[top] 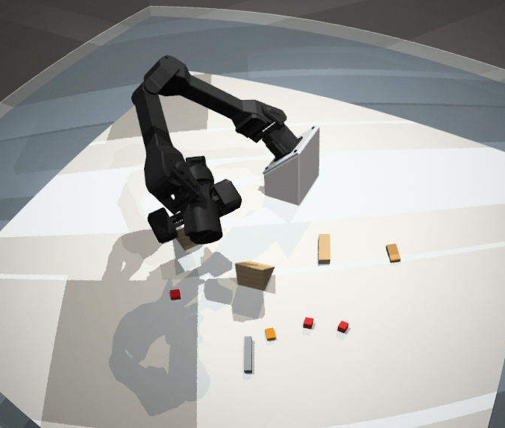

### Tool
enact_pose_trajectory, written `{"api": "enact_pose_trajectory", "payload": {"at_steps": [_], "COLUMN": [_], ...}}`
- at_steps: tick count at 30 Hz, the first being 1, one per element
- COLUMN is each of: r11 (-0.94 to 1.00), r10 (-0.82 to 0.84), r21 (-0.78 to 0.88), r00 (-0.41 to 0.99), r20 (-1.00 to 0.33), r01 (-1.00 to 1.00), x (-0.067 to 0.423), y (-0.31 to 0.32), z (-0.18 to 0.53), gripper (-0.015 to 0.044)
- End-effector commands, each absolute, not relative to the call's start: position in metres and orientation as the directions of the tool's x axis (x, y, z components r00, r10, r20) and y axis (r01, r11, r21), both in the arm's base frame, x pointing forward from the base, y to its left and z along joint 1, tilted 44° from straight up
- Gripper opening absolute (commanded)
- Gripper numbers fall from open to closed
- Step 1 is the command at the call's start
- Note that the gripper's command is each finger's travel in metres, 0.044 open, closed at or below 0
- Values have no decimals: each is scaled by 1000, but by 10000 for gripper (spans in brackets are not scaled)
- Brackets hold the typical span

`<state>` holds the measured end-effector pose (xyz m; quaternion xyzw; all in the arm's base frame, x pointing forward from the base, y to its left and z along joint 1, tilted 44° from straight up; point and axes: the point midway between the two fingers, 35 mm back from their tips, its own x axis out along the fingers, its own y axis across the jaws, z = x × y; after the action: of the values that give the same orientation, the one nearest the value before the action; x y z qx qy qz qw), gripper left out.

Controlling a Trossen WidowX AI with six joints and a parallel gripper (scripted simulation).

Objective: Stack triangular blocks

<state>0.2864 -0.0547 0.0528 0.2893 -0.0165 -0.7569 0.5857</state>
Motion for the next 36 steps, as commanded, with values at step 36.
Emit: {"api": "enact_pose_trajectory", "payload": {"at_steps": [36], "r11": [-308], "r10": [-905], "r21": [365], "r00": [-152], "r20": [-398], "r01": [878], "x": [272], "y": [-113], "z": [33], "gripper": [440]}}
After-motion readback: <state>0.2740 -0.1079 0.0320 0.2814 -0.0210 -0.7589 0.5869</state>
